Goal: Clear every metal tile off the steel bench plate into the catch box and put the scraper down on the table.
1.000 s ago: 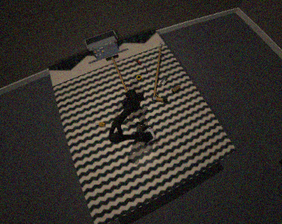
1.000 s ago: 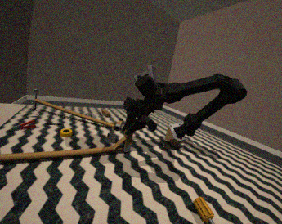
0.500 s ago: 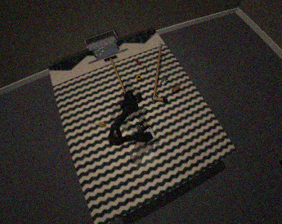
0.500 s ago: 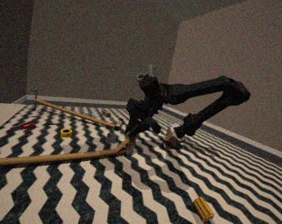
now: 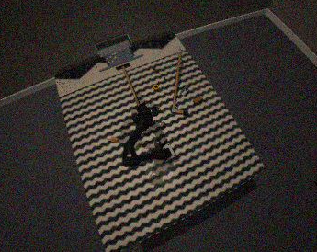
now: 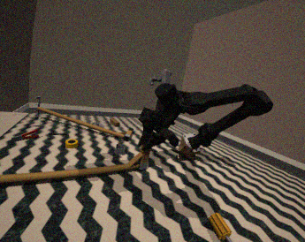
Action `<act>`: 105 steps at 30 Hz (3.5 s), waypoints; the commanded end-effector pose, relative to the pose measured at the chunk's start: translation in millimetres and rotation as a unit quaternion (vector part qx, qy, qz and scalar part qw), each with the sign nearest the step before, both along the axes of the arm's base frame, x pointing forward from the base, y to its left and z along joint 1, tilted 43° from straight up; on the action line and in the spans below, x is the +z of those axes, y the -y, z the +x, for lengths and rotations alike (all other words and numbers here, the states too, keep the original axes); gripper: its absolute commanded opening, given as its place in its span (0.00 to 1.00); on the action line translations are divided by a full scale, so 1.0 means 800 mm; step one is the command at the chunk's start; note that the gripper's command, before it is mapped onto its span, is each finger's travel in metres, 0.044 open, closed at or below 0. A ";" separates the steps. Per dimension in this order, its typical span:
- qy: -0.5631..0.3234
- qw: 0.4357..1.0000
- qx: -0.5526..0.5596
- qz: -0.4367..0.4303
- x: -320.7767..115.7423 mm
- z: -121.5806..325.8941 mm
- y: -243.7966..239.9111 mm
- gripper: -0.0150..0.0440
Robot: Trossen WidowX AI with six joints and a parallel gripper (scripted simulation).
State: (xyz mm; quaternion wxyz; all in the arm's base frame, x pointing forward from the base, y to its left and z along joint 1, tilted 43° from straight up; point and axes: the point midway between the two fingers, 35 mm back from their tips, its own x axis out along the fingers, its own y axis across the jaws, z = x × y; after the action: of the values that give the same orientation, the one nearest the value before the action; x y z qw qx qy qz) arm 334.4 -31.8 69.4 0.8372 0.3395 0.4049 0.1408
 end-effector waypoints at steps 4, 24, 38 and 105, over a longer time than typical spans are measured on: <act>0.008 1.000 0.004 -0.001 0.011 0.001 -0.008 0.25; 0.015 1.000 0.016 0.001 0.033 0.001 -0.030 0.25; 0.015 1.000 0.016 0.000 0.031 0.000 -0.028 0.25; 0.020 1.000 0.014 0.000 0.018 0.083 -0.009 0.25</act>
State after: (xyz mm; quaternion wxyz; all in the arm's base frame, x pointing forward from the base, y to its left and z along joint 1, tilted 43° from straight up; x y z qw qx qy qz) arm 393.1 -21.7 81.9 0.8398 0.3330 0.3975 0.1610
